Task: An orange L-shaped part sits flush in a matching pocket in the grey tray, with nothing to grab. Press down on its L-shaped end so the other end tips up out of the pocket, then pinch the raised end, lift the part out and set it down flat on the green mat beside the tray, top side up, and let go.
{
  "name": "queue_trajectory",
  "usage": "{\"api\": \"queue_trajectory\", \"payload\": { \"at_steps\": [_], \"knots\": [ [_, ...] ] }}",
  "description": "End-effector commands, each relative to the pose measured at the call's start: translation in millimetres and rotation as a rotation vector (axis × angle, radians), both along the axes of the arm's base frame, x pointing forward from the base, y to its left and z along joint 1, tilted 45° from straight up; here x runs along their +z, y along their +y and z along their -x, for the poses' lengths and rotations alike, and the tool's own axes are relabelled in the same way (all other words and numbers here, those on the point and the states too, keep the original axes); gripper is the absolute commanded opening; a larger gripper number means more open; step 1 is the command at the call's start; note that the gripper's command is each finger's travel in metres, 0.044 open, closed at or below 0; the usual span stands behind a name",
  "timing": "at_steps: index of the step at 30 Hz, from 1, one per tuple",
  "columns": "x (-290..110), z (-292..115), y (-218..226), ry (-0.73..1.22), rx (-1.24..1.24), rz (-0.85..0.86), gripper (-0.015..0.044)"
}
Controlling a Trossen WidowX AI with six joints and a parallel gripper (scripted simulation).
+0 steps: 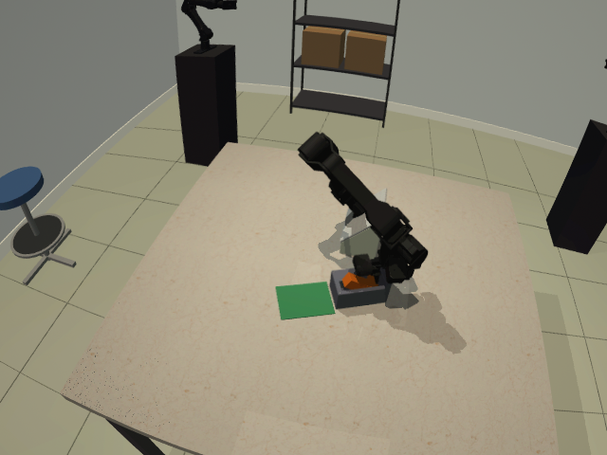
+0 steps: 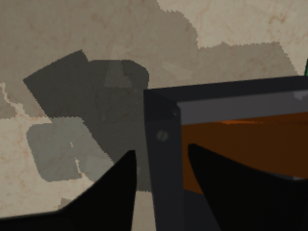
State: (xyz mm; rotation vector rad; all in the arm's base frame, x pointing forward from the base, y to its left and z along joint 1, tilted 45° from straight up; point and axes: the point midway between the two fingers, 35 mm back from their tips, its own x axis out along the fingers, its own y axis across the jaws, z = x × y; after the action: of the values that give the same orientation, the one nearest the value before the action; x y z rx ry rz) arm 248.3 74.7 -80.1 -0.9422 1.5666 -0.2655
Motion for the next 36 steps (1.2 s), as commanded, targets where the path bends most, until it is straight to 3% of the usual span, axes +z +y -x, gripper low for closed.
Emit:
{"api": "queue_trajectory", "payload": {
  "at_steps": [1, 36],
  "knots": [
    [-6.3, 1.1, -8.4, 0.006, 0.005, 0.014, 0.0180],
    [-5.0, 7.0, 8.4, 0.006, 0.005, 0.012, 0.0180]
  ]
}}
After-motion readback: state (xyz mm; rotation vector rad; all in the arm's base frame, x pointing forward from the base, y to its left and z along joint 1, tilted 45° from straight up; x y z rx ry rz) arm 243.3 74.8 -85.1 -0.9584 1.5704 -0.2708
